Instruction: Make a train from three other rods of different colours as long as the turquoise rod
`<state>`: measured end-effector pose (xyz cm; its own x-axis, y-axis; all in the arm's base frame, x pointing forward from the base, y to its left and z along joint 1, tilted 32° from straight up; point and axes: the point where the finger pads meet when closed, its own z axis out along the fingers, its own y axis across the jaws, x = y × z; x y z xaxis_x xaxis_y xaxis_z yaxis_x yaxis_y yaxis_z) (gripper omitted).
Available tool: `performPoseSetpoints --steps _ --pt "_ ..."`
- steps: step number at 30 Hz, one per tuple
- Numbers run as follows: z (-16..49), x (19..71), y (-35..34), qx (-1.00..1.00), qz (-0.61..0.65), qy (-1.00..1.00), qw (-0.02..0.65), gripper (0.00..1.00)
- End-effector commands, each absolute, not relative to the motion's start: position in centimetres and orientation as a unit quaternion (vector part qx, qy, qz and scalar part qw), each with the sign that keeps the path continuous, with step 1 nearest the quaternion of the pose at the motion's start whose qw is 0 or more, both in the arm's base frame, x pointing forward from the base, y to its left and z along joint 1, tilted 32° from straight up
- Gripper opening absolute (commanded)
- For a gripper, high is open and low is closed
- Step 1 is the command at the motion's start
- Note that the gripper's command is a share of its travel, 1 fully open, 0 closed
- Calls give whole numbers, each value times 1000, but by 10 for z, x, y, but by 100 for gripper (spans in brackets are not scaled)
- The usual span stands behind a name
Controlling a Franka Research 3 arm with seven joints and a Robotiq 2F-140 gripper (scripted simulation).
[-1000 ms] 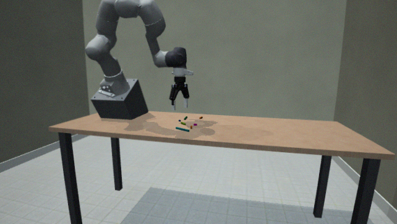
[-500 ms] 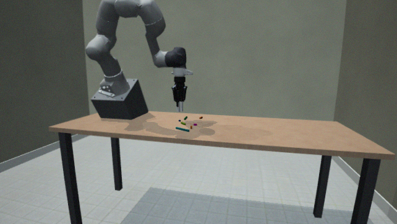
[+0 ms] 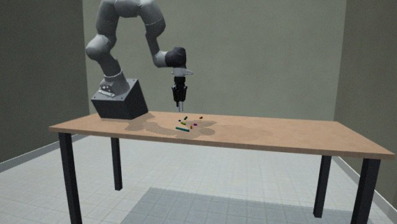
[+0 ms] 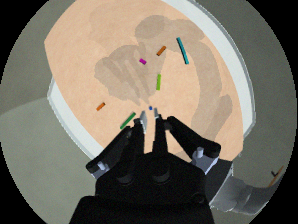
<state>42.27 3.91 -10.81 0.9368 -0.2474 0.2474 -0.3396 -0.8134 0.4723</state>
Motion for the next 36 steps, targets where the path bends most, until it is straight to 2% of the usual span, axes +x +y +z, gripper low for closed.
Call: performPoseSetpoints --steps 1,36 --pt "-108 423 39 948 90 -158 262 15" --pt "-132 425 25 948 90 -158 262 15"
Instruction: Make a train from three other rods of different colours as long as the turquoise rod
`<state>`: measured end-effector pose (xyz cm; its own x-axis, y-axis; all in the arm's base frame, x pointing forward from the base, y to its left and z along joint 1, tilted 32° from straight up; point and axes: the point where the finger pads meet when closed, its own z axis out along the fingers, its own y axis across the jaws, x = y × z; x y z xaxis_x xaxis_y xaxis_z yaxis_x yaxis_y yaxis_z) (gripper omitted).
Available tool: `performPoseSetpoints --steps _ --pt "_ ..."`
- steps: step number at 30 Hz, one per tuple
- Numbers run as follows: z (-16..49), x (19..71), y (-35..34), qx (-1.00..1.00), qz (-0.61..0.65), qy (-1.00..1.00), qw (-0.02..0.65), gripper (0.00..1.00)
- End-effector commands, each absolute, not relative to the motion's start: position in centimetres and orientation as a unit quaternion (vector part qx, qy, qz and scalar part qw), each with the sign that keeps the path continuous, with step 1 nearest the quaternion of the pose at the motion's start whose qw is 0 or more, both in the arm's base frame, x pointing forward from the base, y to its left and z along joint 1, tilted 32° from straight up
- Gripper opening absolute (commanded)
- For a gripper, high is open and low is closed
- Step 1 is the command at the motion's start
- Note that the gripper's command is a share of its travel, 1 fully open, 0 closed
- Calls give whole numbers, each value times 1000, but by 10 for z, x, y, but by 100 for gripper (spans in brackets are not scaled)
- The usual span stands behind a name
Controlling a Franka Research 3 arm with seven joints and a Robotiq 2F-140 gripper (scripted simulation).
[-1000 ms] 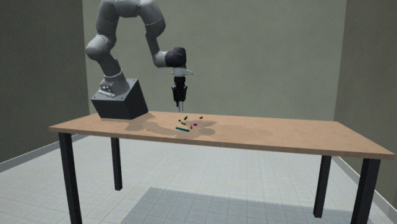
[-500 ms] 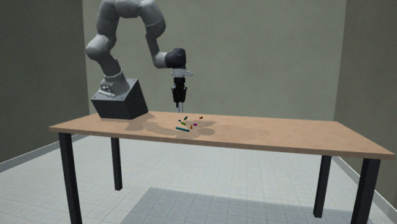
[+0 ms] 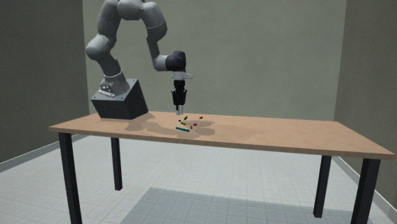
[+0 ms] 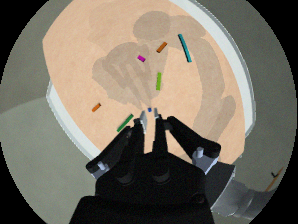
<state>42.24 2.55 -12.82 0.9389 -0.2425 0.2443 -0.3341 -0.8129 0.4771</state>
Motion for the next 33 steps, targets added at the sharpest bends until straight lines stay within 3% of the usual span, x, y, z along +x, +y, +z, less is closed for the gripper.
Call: performPoseSetpoints --steps 1,33 --pt "-133 425 24 948 90 -158 262 15" --pt "-153 426 12 948 90 -158 262 15"
